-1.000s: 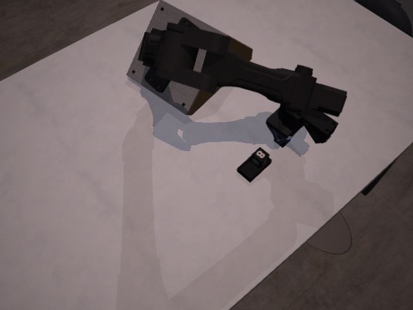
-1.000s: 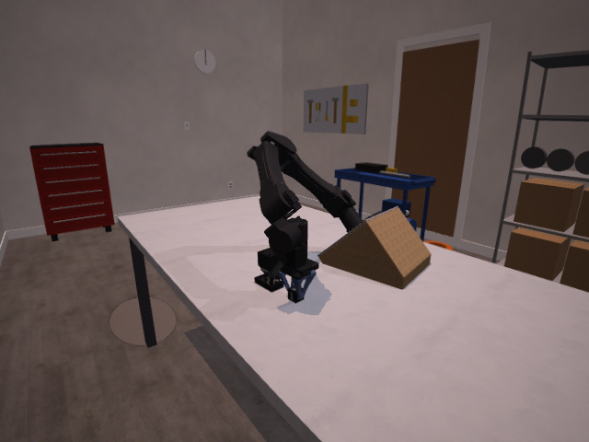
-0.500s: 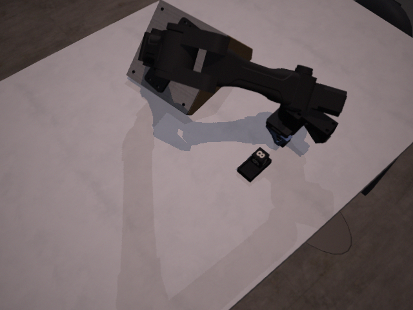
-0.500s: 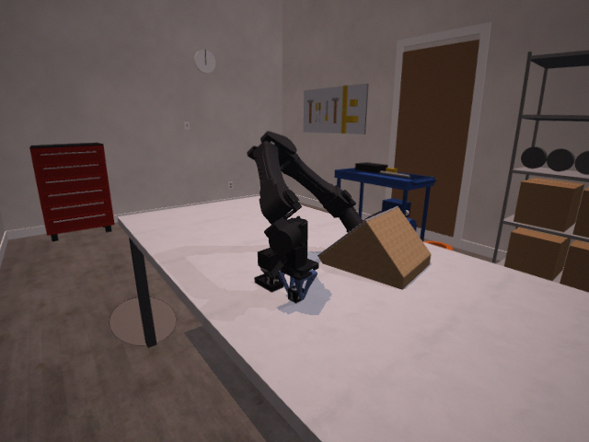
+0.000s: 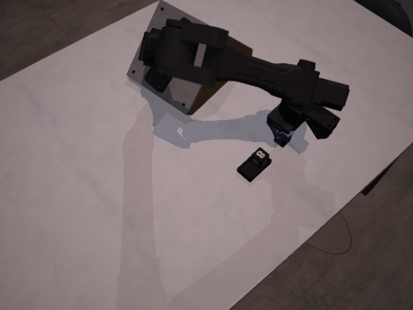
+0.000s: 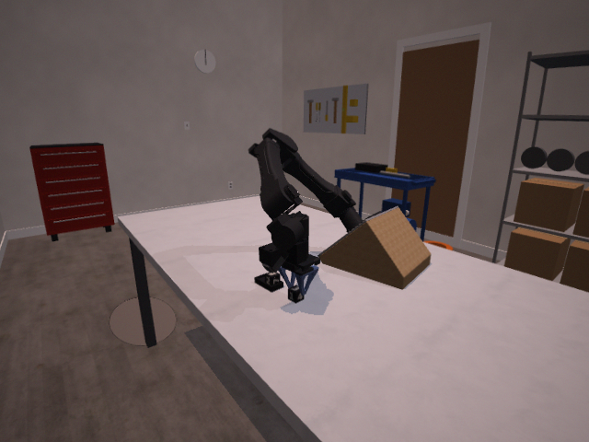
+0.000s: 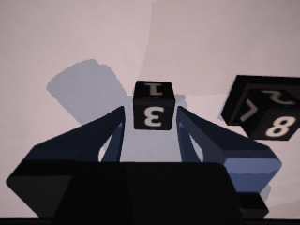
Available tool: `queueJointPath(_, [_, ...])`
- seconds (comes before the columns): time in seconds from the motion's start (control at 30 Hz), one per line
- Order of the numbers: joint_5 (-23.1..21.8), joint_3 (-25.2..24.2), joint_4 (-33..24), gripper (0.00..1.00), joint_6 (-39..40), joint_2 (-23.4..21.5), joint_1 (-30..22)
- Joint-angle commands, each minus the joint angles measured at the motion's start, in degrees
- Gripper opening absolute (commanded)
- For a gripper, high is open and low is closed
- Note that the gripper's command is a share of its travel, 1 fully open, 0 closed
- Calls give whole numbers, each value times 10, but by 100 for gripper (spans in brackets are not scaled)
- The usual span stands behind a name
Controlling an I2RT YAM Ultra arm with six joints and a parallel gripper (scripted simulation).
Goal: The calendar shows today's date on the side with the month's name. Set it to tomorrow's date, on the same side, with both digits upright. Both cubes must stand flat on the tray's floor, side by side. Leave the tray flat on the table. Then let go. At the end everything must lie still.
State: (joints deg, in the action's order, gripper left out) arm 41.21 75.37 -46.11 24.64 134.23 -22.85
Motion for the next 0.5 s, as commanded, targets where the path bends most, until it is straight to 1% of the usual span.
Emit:
queueJointPath(0.0, [-4, 25, -45, 47, 26, -19, -30])
queueJointPath(0.2, [-13, 66, -126, 47, 67, -32, -63])
queueJointPath(0.27, [-13, 66, -126, 47, 67, -32, -63])
queueJointPath(0.37, [-17, 84, -157, 47, 82, -35, -75])
queueJointPath(0.47, [-20, 96, -176, 47, 91, -37, -82])
